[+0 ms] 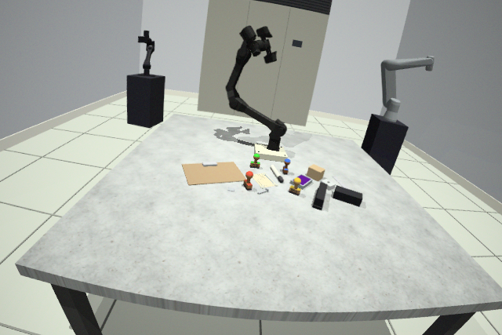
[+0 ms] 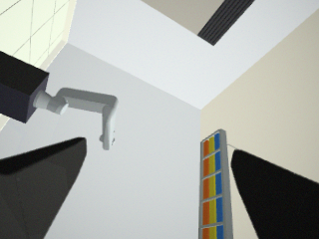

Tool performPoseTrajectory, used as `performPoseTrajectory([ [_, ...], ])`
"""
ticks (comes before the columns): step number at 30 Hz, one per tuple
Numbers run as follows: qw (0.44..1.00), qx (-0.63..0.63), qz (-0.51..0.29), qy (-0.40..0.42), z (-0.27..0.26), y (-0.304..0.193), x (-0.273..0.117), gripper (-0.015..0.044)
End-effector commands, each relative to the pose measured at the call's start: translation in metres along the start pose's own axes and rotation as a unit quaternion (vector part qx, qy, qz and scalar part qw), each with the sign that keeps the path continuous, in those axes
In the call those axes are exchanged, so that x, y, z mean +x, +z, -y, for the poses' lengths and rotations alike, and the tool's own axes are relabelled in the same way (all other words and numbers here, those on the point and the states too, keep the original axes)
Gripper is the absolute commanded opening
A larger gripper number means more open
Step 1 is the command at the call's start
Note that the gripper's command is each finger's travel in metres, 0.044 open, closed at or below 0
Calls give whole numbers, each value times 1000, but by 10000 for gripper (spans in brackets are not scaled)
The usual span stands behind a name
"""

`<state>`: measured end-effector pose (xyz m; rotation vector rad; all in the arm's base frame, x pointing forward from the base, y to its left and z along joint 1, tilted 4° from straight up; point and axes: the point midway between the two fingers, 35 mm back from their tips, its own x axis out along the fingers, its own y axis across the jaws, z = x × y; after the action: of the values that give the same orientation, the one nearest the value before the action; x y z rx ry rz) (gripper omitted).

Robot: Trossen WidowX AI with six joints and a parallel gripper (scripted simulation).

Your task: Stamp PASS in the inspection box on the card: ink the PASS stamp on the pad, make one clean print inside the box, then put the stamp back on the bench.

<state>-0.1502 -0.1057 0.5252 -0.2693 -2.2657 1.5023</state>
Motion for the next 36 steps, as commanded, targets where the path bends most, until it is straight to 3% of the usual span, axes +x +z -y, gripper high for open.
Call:
performPoseTrajectory([
  [1,1000,3,-2,0,0,-1,0,374],
  [4,998,43,-38,2,-4,-15,7,295],
  [7,988,104,-114,20,-22,-62,23,219],
  [12,948,198,-246,42,-59,-142,28,219],
  [17,880,283,-380,50,-100,-216,6,219],
  [27,663,420,-619,23,-189,-315,-101,219],
  [36,393,494,-774,-39,-262,-323,-236,219],
])
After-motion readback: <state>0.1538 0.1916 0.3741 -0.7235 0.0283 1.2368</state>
